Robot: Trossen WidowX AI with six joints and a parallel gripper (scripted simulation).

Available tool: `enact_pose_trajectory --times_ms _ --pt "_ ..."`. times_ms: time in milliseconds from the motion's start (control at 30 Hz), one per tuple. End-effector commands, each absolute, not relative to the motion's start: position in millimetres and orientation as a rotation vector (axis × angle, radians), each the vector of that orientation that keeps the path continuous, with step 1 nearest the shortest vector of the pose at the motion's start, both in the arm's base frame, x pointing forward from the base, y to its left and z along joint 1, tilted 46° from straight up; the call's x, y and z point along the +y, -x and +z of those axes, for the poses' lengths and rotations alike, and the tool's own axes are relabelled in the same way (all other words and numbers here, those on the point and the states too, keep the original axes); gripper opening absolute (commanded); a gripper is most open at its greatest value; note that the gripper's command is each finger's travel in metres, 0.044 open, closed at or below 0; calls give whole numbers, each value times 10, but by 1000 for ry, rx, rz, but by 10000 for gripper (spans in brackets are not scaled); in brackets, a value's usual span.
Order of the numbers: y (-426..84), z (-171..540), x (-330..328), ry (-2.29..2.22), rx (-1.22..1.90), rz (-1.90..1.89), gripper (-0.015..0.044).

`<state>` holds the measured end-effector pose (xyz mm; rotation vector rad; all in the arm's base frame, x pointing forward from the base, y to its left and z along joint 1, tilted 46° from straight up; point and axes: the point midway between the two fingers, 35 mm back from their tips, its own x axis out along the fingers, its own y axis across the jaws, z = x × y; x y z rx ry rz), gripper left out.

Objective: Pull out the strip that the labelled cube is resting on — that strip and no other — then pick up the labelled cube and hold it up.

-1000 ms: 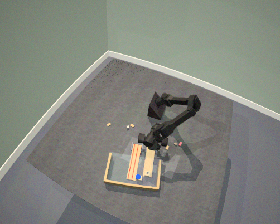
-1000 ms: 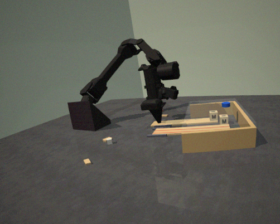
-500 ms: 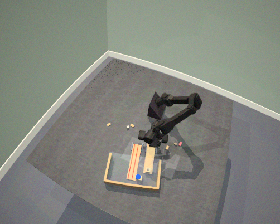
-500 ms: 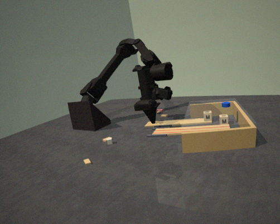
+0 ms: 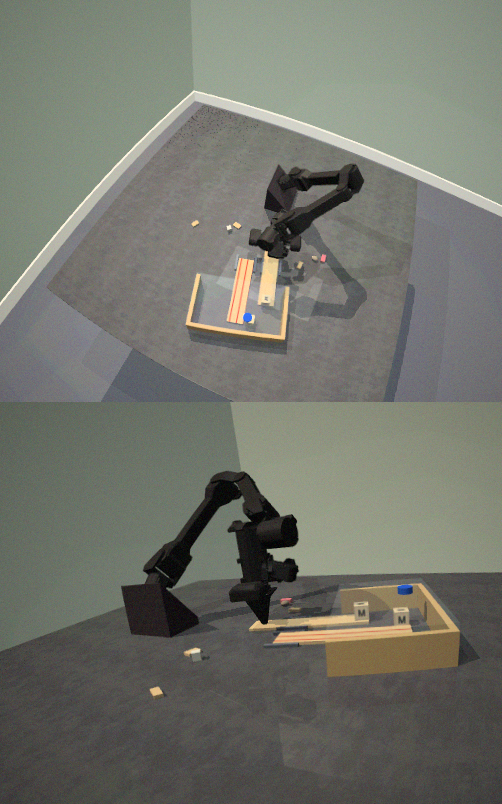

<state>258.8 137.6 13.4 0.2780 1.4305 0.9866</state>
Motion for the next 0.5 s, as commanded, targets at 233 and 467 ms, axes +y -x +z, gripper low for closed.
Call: enact_pose_trajectory --times_ms 233,467 --pt "-2384 75 1311 -272 1448 987 0" --pt "-2289 55 1268 -272 1449 986 0"
